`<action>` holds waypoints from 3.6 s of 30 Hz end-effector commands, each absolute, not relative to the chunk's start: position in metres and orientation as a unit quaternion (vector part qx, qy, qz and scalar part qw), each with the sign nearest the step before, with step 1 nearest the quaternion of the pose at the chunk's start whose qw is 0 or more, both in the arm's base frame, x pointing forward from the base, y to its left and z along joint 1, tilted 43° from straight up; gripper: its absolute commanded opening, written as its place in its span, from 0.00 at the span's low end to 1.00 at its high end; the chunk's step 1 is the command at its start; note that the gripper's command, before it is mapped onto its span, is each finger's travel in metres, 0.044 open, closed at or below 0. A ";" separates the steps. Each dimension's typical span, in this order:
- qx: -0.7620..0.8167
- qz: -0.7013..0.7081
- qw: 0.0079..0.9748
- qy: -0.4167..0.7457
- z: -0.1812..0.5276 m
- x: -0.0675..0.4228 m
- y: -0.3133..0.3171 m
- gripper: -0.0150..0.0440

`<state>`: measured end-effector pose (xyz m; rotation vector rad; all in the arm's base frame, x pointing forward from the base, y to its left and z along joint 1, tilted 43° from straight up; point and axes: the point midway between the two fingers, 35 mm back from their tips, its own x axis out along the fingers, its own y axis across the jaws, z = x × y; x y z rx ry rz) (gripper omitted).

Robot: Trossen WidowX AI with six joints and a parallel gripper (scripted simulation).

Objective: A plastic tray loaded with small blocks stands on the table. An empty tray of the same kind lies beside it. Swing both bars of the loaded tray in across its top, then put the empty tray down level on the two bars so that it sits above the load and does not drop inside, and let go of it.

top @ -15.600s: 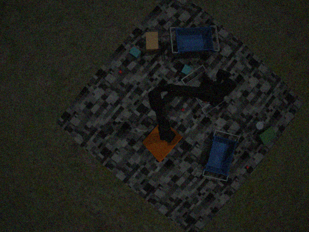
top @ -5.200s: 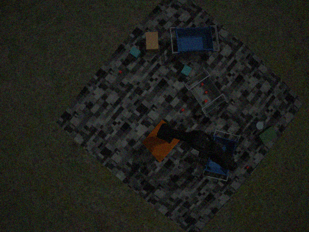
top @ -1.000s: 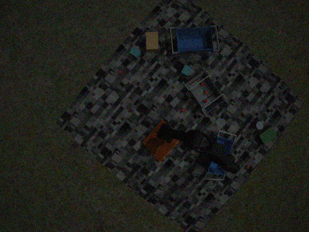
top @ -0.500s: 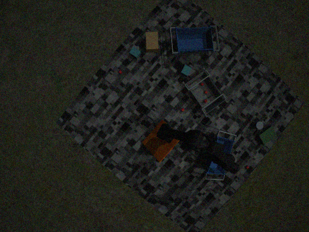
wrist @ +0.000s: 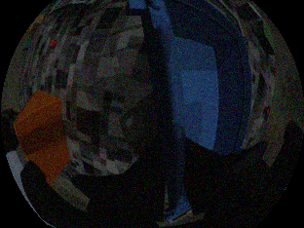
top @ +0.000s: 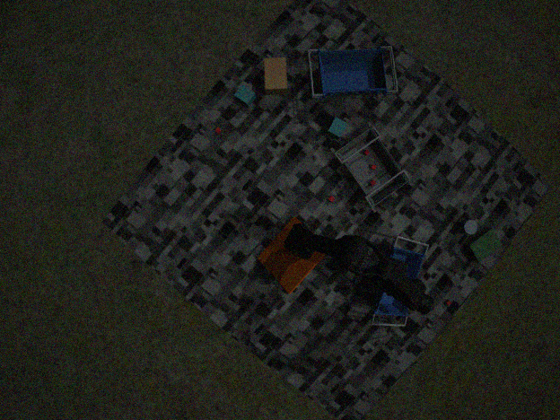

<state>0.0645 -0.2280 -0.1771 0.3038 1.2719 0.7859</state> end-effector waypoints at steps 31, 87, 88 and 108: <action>0.124 0.348 0.726 0.580 -0.122 0.064 -0.325 0.25; -0.005 0.417 0.737 0.532 -0.041 0.191 -0.290 0.25; -0.009 0.420 0.737 0.530 -0.038 0.195 -0.288 0.25; -0.098 0.481 0.734 0.469 0.024 0.271 -0.220 0.25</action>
